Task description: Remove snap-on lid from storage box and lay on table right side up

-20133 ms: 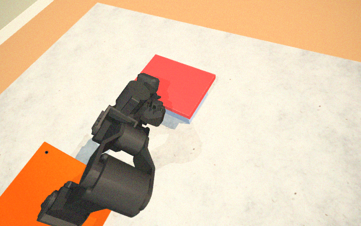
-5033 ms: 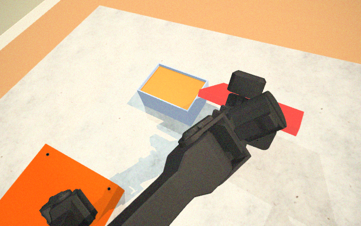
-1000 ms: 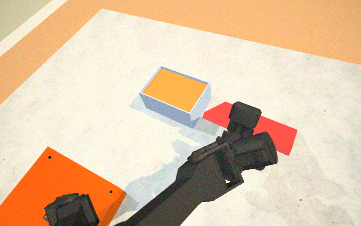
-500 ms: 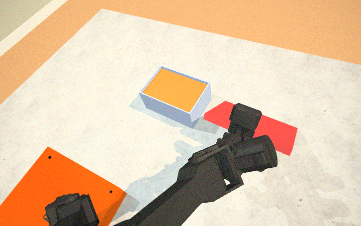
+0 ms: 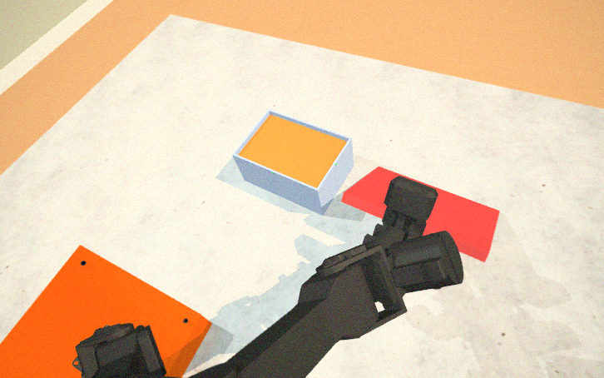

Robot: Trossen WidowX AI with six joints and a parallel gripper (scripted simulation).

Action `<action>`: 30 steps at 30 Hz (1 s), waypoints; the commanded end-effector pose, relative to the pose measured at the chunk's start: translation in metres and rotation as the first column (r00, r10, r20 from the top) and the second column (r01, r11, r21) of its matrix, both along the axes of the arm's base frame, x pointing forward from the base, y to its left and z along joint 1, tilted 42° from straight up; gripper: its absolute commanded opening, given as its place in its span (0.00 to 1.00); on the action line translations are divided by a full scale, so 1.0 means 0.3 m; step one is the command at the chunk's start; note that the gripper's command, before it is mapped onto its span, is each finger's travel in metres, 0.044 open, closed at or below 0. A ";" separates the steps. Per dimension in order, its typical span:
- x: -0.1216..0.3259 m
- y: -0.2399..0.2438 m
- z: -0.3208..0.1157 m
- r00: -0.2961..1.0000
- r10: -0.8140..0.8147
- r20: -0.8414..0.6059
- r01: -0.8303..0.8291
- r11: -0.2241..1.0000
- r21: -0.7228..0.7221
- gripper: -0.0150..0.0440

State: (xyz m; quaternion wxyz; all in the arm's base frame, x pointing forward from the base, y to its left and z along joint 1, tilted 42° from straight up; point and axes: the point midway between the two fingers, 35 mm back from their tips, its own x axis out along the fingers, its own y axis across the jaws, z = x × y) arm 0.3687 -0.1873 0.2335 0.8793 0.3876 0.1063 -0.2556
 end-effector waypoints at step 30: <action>0.005 -0.071 -0.094 1.000 -0.009 -0.023 0.009 1.000 0.003 0.25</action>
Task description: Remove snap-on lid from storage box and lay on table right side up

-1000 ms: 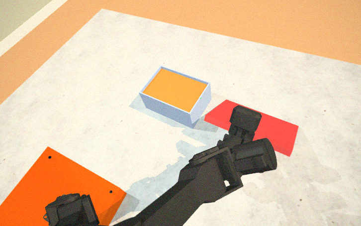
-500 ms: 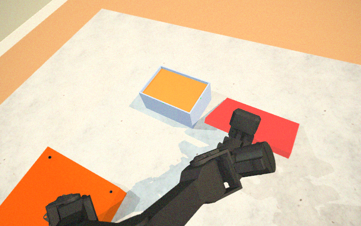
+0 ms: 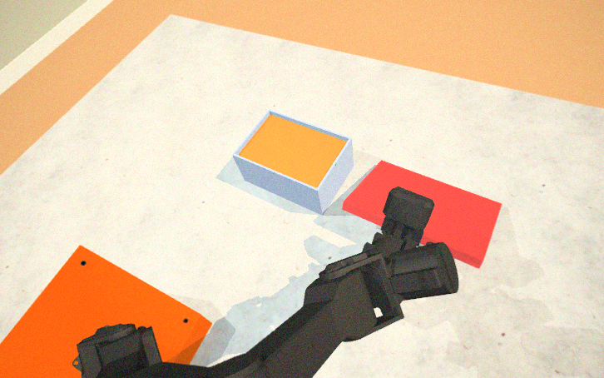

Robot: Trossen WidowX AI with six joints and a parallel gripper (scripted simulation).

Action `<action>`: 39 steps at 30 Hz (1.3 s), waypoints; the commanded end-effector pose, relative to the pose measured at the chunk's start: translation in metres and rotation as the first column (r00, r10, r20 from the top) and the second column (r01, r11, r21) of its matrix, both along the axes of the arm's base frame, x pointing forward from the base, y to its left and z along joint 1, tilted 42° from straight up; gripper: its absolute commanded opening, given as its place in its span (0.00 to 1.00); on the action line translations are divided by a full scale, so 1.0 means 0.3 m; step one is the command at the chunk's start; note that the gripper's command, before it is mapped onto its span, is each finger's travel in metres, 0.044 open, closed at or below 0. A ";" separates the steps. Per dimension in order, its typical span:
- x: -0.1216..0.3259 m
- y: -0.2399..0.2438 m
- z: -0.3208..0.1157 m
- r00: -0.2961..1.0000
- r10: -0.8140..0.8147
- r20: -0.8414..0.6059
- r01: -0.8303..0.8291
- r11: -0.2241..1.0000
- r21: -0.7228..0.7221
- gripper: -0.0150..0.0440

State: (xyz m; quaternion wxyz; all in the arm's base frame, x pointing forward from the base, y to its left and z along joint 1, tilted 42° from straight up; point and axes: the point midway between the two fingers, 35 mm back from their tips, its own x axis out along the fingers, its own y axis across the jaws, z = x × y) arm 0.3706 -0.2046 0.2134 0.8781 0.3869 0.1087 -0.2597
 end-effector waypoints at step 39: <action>-0.086 -0.035 -0.042 1.000 -0.004 -0.017 0.004 1.000 0.001 1.00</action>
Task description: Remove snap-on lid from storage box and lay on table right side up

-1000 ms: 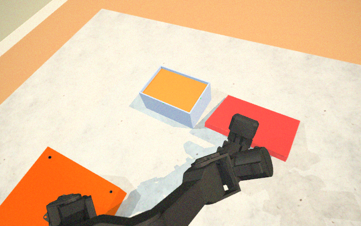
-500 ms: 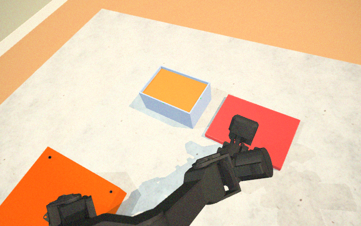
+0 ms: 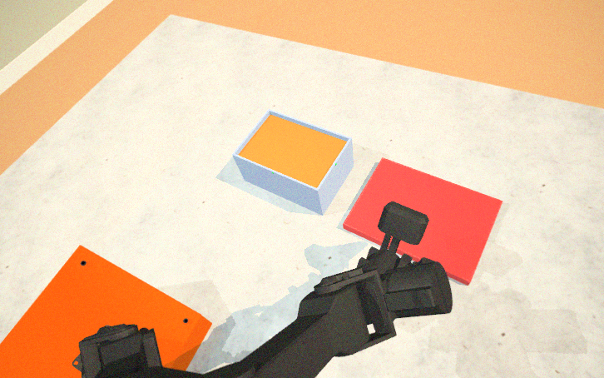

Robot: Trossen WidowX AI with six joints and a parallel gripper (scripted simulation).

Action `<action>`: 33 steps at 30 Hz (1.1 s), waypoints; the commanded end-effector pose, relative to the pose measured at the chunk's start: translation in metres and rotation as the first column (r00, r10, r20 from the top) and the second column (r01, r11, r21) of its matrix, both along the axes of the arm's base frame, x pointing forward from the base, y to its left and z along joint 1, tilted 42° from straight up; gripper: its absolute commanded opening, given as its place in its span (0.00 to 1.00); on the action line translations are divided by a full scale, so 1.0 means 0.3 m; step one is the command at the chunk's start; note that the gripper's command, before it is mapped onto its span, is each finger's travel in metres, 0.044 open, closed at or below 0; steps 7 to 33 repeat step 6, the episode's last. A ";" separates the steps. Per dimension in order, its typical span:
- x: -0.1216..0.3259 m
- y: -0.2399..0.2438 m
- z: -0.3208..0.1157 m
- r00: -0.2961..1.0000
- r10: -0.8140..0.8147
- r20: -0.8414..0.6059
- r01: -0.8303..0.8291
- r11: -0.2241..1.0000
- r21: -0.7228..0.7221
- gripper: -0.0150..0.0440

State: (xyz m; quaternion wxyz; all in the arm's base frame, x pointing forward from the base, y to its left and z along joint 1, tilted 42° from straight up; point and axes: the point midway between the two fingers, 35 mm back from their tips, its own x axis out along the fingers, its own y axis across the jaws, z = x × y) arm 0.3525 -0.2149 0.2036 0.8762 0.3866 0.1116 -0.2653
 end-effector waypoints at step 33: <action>-0.065 -0.003 -0.013 1.000 0.005 -0.008 -0.005 1.000 0.000 1.00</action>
